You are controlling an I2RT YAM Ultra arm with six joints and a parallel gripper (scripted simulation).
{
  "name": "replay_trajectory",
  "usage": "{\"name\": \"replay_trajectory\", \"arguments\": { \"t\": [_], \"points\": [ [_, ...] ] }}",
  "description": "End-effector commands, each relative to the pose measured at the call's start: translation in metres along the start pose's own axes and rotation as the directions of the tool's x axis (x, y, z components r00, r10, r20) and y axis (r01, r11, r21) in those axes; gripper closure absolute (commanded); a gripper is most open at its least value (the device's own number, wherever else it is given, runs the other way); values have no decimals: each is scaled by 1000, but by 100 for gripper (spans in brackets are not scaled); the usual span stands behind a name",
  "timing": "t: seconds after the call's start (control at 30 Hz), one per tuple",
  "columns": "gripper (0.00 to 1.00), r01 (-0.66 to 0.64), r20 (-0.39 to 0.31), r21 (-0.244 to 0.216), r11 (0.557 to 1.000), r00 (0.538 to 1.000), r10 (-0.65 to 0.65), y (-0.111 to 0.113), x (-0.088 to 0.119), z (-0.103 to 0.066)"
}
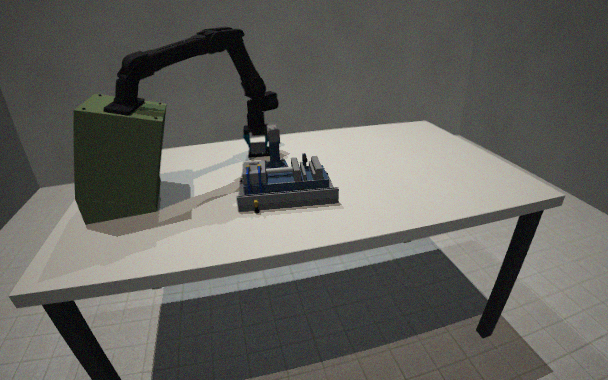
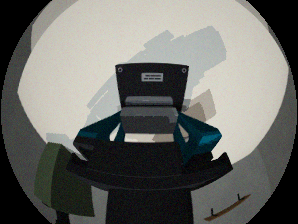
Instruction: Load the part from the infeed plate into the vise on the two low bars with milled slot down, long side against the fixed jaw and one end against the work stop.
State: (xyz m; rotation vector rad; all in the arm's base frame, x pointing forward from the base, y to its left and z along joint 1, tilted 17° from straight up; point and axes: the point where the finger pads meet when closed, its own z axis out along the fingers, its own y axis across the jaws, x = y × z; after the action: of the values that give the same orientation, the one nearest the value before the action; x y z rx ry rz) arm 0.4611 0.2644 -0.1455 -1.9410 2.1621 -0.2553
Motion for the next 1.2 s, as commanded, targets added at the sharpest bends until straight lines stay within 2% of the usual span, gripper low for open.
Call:
{"name": "replay_trajectory", "arguments": {
  "t": [0.0,1.0,1.17],
  "points": [
    [100,-6,39,31,999,999,5,-16,-12,-11],
    [100,-6,39,31,999,999,5,-16,-12,-11],
    [100,-7,44,37,999,999,5,-19,-13,-15]
  ]
}}
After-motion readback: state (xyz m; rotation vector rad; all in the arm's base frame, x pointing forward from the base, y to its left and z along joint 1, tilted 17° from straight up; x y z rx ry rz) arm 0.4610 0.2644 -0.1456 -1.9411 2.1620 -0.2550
